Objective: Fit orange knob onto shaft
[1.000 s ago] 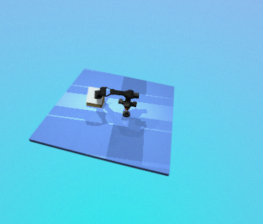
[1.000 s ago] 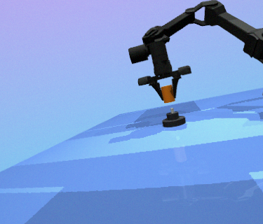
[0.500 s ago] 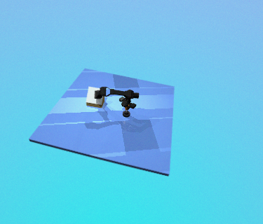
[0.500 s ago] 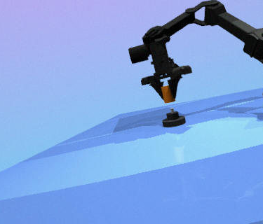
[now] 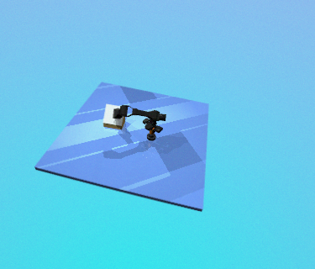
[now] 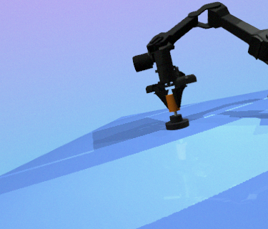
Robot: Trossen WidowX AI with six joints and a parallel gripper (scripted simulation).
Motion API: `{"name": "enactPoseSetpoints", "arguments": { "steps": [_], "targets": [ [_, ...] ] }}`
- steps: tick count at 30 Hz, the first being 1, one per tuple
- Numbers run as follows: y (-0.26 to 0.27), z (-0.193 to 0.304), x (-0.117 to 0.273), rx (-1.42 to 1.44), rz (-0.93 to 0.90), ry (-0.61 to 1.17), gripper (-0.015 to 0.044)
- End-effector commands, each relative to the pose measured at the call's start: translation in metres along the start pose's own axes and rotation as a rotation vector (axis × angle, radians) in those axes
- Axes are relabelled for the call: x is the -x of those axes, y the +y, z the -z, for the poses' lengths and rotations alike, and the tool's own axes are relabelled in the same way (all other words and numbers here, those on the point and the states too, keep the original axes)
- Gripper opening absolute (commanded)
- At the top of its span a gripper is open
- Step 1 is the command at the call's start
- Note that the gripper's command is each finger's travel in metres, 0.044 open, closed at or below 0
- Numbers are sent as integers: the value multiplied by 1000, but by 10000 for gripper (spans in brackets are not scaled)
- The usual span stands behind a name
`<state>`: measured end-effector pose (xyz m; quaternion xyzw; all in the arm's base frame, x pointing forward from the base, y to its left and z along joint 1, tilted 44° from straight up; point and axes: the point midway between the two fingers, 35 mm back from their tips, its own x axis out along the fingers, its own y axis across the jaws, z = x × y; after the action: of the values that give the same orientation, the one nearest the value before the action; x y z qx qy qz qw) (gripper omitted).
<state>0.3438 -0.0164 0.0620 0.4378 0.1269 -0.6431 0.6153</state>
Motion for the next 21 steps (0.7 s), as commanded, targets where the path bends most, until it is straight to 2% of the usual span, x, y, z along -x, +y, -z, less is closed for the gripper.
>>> {"name": "enactPoseSetpoints", "arguments": {
  "steps": [1,21],
  "targets": [
    [1,2,3,1,-9,0,0],
    [2,0,2,1,-9,0,0]
  ]
}}
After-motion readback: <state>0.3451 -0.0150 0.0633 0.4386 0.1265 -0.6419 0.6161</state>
